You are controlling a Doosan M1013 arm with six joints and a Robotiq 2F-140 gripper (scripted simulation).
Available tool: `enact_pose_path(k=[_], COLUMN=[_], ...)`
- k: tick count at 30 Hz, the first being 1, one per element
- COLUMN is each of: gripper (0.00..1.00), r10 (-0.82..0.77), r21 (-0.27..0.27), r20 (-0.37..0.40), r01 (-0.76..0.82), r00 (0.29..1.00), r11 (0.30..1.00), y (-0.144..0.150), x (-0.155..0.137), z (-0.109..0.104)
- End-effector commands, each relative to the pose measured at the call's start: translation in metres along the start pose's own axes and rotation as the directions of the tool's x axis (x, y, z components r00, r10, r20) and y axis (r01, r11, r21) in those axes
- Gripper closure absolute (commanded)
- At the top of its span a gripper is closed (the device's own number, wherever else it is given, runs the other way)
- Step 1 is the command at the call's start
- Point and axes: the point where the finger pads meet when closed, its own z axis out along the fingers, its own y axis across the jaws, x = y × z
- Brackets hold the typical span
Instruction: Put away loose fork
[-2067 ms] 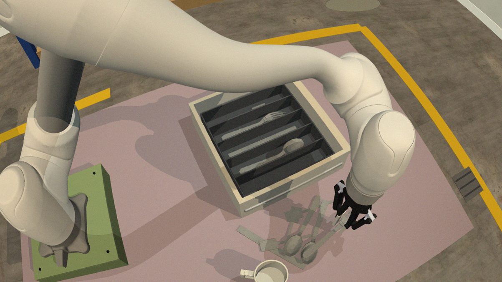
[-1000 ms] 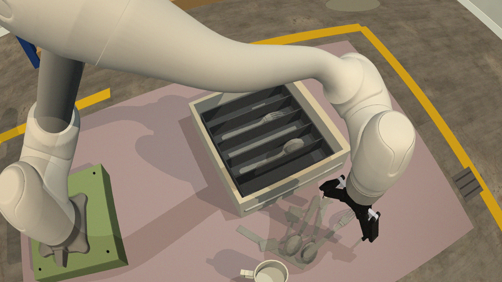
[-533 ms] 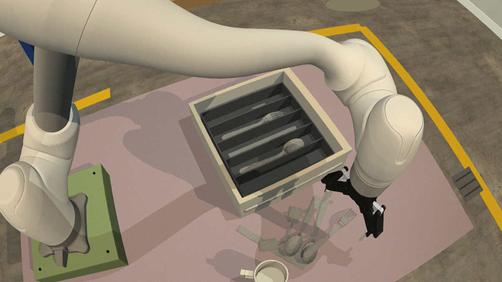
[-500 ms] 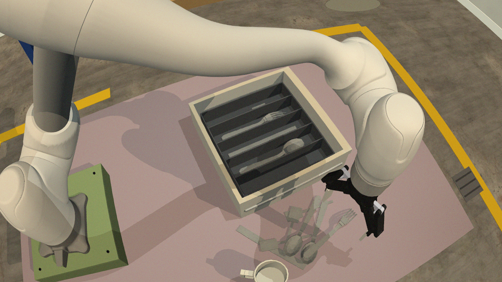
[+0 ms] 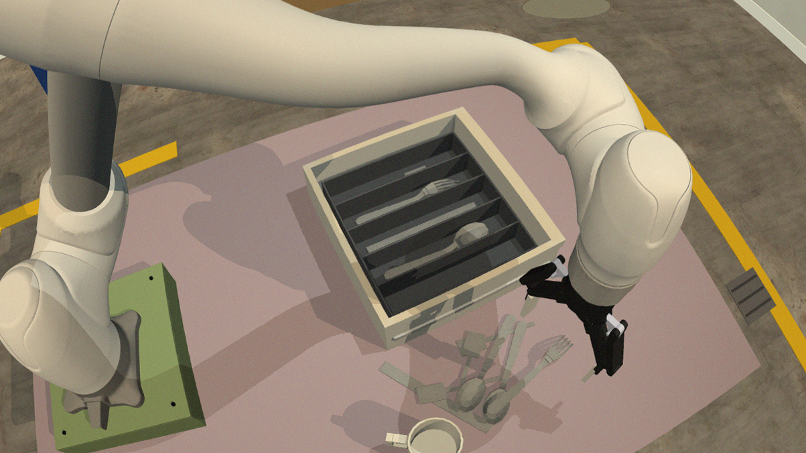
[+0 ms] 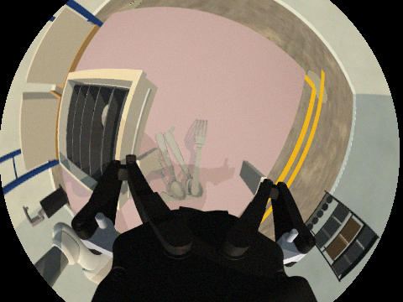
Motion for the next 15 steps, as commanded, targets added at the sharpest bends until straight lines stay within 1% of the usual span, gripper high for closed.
enact_pose_path(k=[1, 15], gripper=[0.00, 0.00], r10=[0.004, 0.001], r21=[0.004, 0.003], r20=[-0.004, -0.004], r01=[-0.004, -0.001], r00=[1.000, 1.000], r11=[1.000, 1.000], y=[-0.0013, -0.0013], x=[0.0022, 0.0019], z=[-0.0041, -0.0032])
